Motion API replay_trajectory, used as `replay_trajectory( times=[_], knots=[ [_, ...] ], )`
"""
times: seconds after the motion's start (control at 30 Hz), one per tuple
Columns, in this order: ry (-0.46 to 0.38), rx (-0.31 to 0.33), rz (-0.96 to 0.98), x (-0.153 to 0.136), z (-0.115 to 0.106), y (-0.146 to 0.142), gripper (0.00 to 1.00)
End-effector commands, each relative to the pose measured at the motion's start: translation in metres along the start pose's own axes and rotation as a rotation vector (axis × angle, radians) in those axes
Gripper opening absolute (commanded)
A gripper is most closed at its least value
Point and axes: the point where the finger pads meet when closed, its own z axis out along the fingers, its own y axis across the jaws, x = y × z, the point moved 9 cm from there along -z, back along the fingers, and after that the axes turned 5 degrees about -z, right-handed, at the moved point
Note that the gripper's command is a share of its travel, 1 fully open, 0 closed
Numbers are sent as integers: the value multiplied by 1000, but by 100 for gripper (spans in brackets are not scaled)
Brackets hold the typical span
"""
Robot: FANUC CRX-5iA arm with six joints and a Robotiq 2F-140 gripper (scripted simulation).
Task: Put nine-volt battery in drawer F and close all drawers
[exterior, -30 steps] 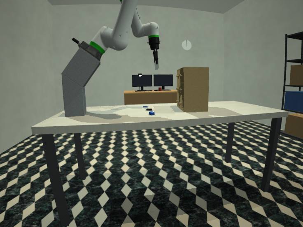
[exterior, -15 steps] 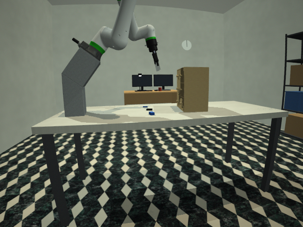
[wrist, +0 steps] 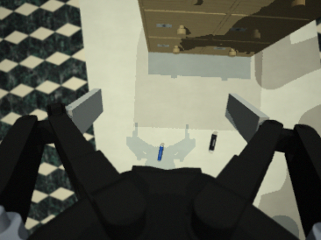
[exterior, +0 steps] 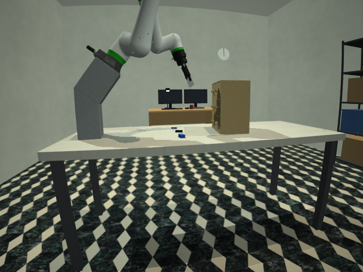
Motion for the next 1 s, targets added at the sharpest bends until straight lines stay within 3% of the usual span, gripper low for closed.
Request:
replay_trajectory(
  times=[0.0,0.67,0.97],
  knots=[
    [110,-6,9,-2,8,1,100],
    [279,-23,9,-11,30,0,100],
    [484,-41,9,-18,58,-1,100]
  ],
)
